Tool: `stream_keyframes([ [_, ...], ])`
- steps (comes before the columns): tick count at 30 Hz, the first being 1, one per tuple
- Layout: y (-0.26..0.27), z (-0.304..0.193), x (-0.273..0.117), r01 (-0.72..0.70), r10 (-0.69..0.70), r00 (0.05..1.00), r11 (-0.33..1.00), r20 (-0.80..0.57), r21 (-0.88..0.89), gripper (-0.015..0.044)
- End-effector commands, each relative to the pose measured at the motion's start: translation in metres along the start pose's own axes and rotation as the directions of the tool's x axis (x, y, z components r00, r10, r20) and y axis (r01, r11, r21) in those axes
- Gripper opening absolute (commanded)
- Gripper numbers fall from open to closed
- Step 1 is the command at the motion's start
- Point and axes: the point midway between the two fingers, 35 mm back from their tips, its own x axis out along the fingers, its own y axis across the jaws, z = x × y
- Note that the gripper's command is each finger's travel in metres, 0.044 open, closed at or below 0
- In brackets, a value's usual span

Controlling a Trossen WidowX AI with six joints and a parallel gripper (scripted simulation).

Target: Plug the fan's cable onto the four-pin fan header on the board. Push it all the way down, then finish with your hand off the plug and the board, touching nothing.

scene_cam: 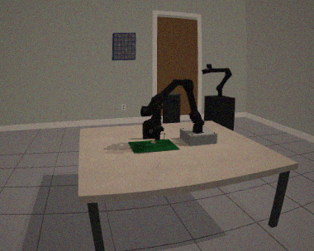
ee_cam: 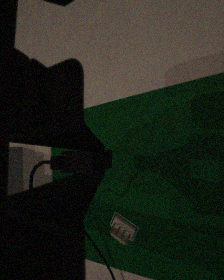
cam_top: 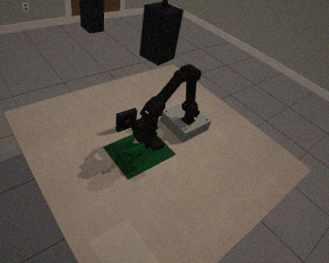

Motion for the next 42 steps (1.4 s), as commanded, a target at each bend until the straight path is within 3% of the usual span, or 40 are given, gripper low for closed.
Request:
stream_keyframes([
  [1, -0.003, 0.001, -0.002, -0.003, 0.003, 1.0, 0.996, -0.003, -0.091, 0.0],
  [10, -0.015, 0.002, -0.002, -0.002, 0.002, 1.0, 0.92, -0.003, -0.393, 0.0],
  [19, -0.026, 0.004, -0.002, -0.002, 0.0, 1.0, 0.754, -0.002, -0.657, 0.0],
  [31, -0.042, 0.005, -0.002, -0.002, -0.002, 1.0, 0.423, -0.002, -0.906, 0.0],
  [42, -0.056, 0.006, -0.001, -0.002, -0.003, 1.0, 0.054, -0.003, -0.999, 0.0],
])
